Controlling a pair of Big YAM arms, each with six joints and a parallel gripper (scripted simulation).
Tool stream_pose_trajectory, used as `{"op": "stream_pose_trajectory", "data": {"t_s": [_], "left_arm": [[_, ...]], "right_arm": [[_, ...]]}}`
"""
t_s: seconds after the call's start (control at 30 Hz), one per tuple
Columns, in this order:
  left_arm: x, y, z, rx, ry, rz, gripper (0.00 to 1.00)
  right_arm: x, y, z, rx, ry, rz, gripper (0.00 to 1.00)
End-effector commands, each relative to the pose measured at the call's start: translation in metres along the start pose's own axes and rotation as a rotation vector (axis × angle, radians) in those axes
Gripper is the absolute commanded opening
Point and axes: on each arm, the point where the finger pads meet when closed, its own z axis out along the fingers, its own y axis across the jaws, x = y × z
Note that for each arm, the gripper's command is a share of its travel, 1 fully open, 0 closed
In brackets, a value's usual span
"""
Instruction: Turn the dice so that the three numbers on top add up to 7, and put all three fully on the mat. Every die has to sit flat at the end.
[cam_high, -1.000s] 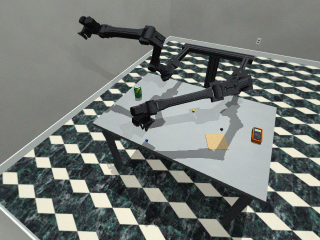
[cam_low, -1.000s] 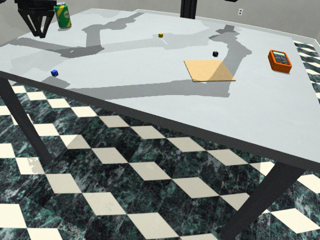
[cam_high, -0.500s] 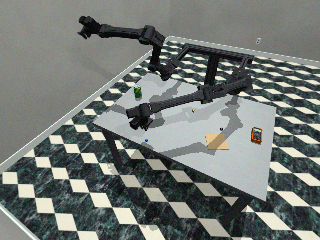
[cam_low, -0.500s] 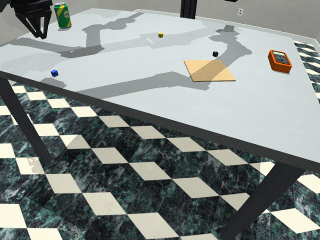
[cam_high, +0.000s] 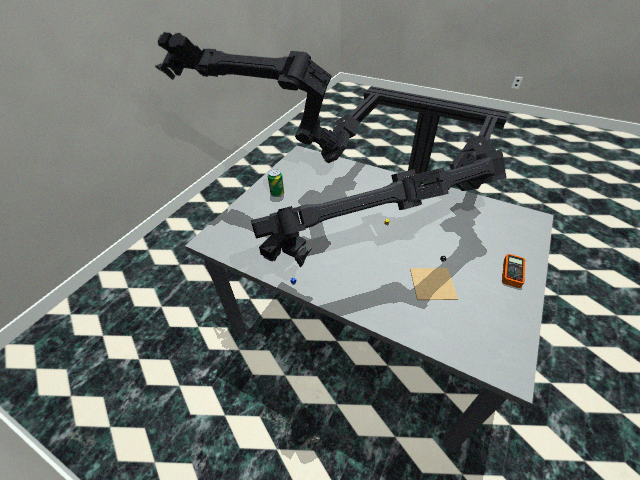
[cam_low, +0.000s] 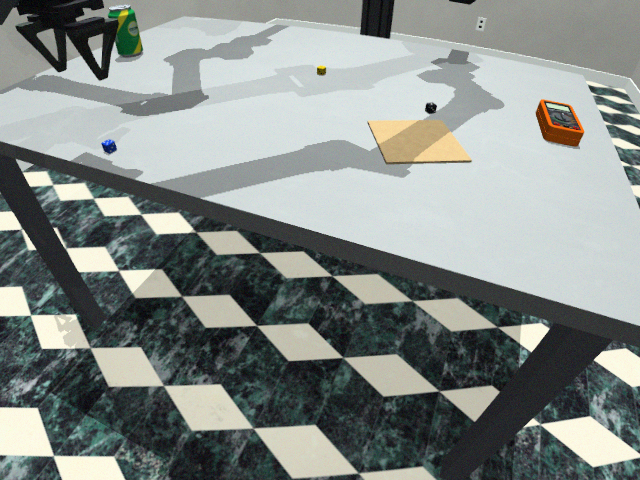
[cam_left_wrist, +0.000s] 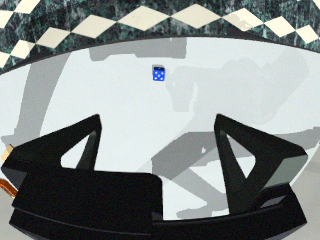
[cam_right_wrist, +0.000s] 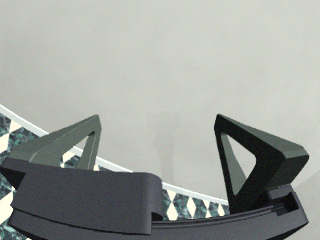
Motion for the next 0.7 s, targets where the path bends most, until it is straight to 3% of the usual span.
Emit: {"op": "stream_pose_trajectory", "data": {"t_s": [0.0, 0.2, 0.37, 0.43, 0.67], "left_arm": [[-0.011, 0.009, 0.011, -0.002, 0.009, -0.038, 1.0], [-0.011, 0.01, 0.011, -0.001, 0.008, 0.018, 1.0], [-0.012, 0.009, 0.016, 0.0, 0.007, 0.205, 1.0], [-0.012, 0.009, 0.016, 0.0, 0.007, 0.205, 1.0], [-0.012, 0.005, 0.028, 0.004, -0.003, 0.516, 1.0]], "right_arm": [[-0.042, -0.005, -0.003, 0.011, -0.063, 0.0, 1.0], [-0.042, -0.005, -0.003, 0.011, -0.063, 0.0, 1.0], [-0.042, -0.005, -0.003, 0.011, -0.063, 0.0, 1.0], [-0.042, -0.005, -0.003, 0.011, -0.063, 0.0, 1.0], [-0.042, -0.005, -0.003, 0.011, -0.063, 0.0, 1.0]]}}
